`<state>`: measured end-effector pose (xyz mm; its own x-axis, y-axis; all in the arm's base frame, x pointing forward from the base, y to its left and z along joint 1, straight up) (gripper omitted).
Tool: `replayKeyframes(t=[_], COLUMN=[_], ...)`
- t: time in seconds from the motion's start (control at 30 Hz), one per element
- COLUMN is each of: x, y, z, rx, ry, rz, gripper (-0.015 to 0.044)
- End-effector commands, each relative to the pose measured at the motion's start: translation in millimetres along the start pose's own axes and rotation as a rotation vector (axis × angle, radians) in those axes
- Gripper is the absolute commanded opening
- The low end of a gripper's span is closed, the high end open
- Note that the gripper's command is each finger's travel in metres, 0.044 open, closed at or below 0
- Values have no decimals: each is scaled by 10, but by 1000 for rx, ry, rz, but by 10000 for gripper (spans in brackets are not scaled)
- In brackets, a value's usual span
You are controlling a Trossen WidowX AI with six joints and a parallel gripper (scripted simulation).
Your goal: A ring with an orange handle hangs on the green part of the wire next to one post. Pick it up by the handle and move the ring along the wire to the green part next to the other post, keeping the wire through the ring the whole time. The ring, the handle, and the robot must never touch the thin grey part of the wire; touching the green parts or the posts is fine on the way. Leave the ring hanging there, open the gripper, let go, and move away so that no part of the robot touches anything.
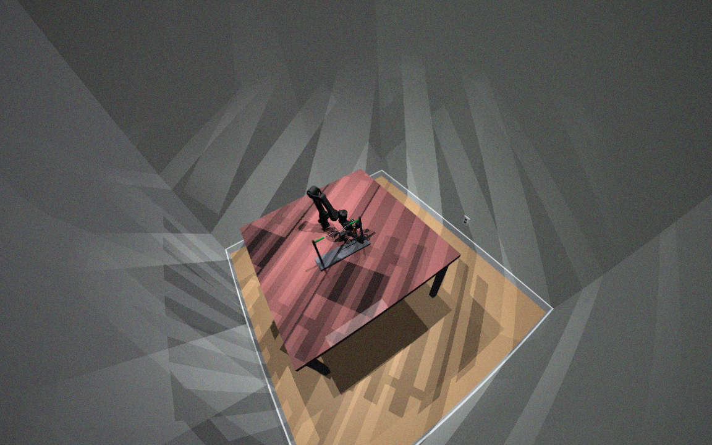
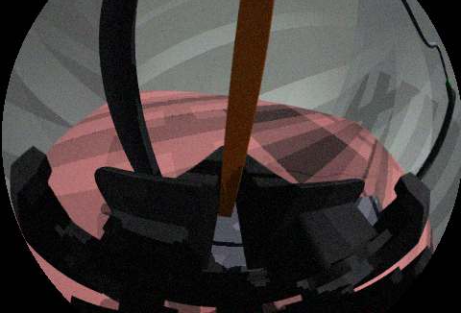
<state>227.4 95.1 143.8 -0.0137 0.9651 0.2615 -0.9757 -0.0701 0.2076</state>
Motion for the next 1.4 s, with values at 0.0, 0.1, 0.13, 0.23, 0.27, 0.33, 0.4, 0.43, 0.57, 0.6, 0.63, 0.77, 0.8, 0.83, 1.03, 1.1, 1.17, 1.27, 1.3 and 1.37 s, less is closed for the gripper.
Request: replayKeyframes(t=[0.0, 0.1, 0.13, 0.23, 0.27, 0.33, 0.4, 0.43, 0.57, 0.6, 0.63, 0.77, 0.8, 0.83, 1.03, 1.1, 1.17, 1.27, 1.3, 1.37], x=[-26, -33, -33, -33, -33, -33, -33, -33, -33, -33, -33, -29, -29, -29, -28, -26, -21, -15, -13, -10], y=[-8, -11, -11, -11, -11, -11, -11, -11, -11, -11, -11, -12, -12, -12, -8, 10, 42, 105, 126, 170], z=[-74, -96, -96, -96, -96, -96, -96, -96, -96, -96, -96, -92, -92, -92, -92, -89, -86, -80, -78, -76], rx=[2, 2, 2, 2, 2, 2, 2, 2, 2, 2, 2, 3, 3, 3, 3, 3, 4, 4, 4, 5], ry=[-1, -1, -1, -1, -1, -1, -1, -1, -1, -1, -1, 1, 1, 1, 1, 1, 1, 1, 0, 0], rz=[-6, -6, -6, -6, -6, -6, -6, -6, -6, -6, -6, -2, -2, -2, -2, -2, -2, -3, -3, -4], gripper=[-150, -150, -150, -150, -150, -150, -150, -150, -150, -150, -150, -71, -45, -19, 139, 160, 160, 160, 160, 160])
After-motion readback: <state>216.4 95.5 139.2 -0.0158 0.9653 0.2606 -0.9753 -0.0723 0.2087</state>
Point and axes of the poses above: the point midway between the two fingers, 35 mm back from their tips, its own y axis back along the fingers, its own x axis across the jaws, z = x × y, the point moved 10 cm from there along y, back along the fingers, and after that the axes turned 15 degrees about -y, right-handed, at the moved point
